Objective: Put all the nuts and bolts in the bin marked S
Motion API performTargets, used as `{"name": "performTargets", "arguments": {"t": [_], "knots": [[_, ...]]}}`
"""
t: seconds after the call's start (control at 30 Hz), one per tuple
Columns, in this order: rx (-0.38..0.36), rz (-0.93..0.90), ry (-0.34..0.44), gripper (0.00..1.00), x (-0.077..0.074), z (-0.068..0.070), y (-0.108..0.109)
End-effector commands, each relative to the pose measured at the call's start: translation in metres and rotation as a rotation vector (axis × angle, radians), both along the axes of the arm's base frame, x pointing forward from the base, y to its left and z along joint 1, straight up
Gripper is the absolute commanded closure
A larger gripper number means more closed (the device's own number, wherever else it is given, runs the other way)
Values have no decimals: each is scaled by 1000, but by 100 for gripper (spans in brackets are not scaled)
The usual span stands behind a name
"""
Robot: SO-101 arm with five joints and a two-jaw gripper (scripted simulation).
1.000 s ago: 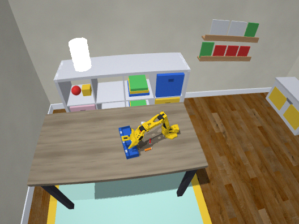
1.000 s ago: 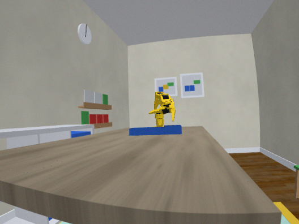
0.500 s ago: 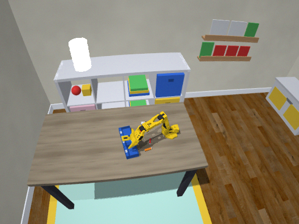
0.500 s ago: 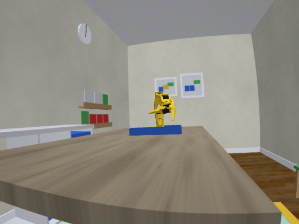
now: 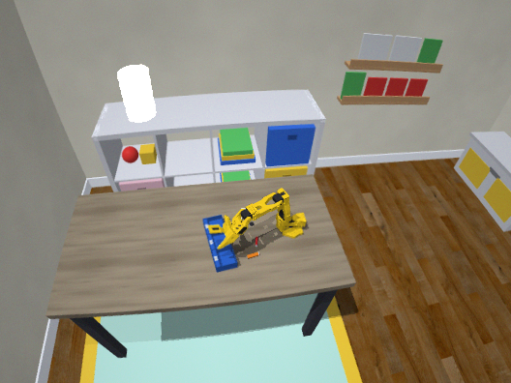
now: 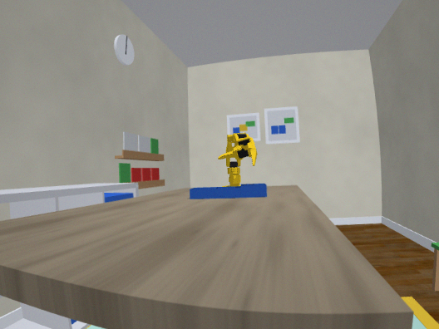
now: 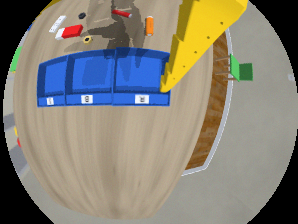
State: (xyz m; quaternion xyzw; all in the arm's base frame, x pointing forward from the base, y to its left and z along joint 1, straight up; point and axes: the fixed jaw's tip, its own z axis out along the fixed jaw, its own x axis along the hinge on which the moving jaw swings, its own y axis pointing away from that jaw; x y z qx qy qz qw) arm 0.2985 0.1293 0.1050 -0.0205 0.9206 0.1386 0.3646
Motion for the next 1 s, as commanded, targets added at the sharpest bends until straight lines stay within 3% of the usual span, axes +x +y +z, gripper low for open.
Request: {"name": "performTargets", "arguments": {"t": [0.0, 0.23, 0.6, 0.97], "knots": [[51, 0, -103, 0, 1, 31, 3], [65, 0, -135, 0, 1, 42, 3], [58, 4, -135, 0, 1, 41, 2], [-10, 41, -126, 3, 0, 36, -3]]}}
